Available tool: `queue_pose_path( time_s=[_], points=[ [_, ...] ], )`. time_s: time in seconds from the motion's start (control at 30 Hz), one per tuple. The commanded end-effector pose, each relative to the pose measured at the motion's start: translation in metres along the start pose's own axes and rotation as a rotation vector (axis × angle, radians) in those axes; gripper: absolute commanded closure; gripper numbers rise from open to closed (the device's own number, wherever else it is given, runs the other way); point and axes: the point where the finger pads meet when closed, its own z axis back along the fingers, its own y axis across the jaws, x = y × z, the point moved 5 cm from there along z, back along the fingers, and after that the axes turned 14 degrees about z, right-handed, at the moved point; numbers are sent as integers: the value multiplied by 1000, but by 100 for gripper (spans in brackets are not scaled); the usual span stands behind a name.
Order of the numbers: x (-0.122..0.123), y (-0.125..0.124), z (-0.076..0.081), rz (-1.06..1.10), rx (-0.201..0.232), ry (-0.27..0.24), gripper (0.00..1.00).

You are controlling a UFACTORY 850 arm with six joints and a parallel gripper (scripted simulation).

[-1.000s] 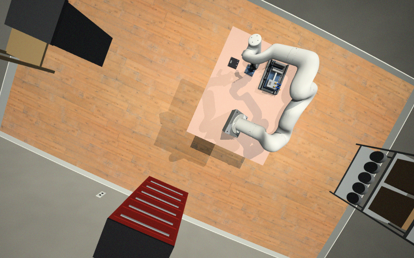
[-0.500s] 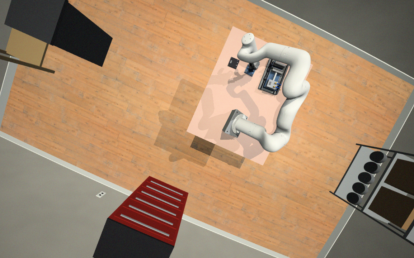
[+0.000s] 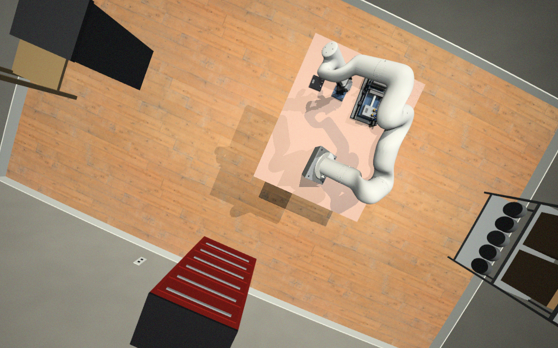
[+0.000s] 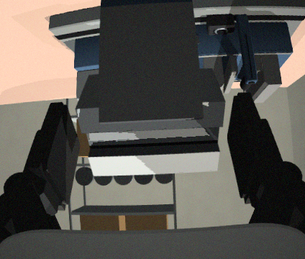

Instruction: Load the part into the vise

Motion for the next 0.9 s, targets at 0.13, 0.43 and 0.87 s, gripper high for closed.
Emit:
queue_pose_path(
  time_s=[0.13,0.43,0.87],
  points=[
    [-1,1,1,-1,-8,-34,11],
    [-4,2,1,-2,-19,-77,11],
    [-6,2,1,-1,-27,-109,11]
  ],
)
